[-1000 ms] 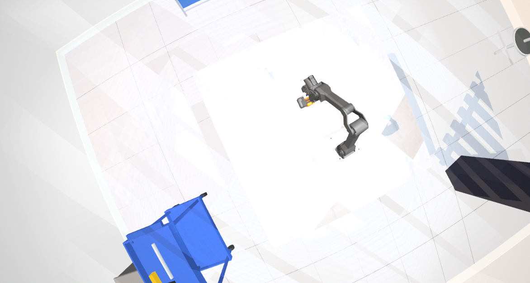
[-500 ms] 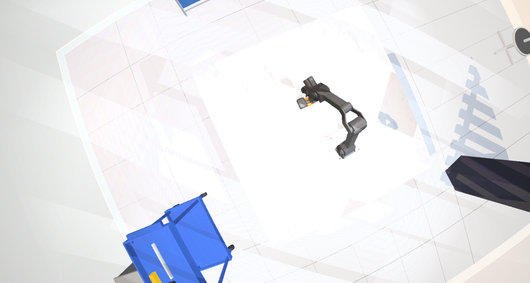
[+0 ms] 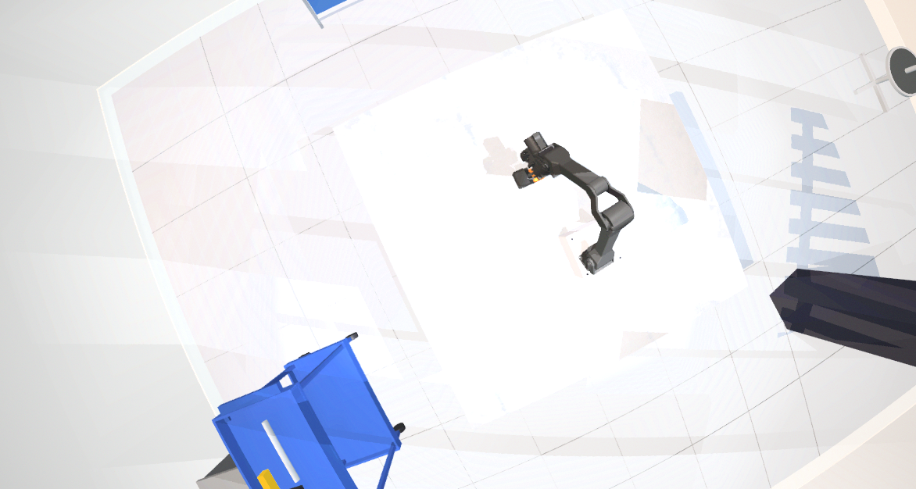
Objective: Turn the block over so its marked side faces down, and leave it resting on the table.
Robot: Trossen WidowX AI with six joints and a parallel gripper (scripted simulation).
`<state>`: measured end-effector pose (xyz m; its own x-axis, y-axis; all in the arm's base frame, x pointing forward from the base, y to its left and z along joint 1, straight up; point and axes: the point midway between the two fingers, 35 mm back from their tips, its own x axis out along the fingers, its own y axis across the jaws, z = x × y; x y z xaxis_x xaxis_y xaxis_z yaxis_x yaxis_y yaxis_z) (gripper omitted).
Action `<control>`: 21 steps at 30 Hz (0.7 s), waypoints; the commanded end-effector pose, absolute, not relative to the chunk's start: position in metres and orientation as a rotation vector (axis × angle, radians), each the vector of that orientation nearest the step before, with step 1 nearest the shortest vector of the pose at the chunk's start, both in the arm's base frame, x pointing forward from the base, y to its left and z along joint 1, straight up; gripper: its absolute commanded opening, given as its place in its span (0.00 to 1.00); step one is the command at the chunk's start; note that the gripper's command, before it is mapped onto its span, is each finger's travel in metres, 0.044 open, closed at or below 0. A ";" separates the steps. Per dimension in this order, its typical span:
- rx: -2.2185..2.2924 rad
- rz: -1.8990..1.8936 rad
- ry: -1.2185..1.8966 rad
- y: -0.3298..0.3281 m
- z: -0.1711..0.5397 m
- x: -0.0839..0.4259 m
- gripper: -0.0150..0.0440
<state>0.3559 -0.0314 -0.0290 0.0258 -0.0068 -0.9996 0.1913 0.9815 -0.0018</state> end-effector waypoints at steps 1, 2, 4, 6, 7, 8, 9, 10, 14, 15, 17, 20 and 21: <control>0.145 -0.149 1.542 -0.031 -0.030 0.355 0.47; 0.145 -0.149 1.542 -0.031 -0.030 0.355 0.46; 0.145 -0.149 1.542 -0.031 -0.030 0.355 0.44; 0.145 -0.149 1.542 -0.031 -0.029 0.355 0.38; 0.145 -0.149 1.542 -0.031 -0.025 0.355 0.34; 0.145 -0.149 1.541 -0.031 -0.019 0.355 0.30; 0.145 -0.149 1.541 -0.031 -0.011 0.355 0.25; 0.145 -0.149 1.541 -0.031 -0.005 0.355 0.25; 0.145 -0.149 1.541 -0.031 0.000 0.355 0.25; 0.145 -0.149 1.541 -0.031 0.000 0.355 0.25; 0.145 -0.149 1.541 -0.031 0.000 0.355 0.25; 0.145 -0.149 1.541 -0.031 0.000 0.355 0.25; 0.145 -0.149 1.539 -0.031 0.000 0.355 0.25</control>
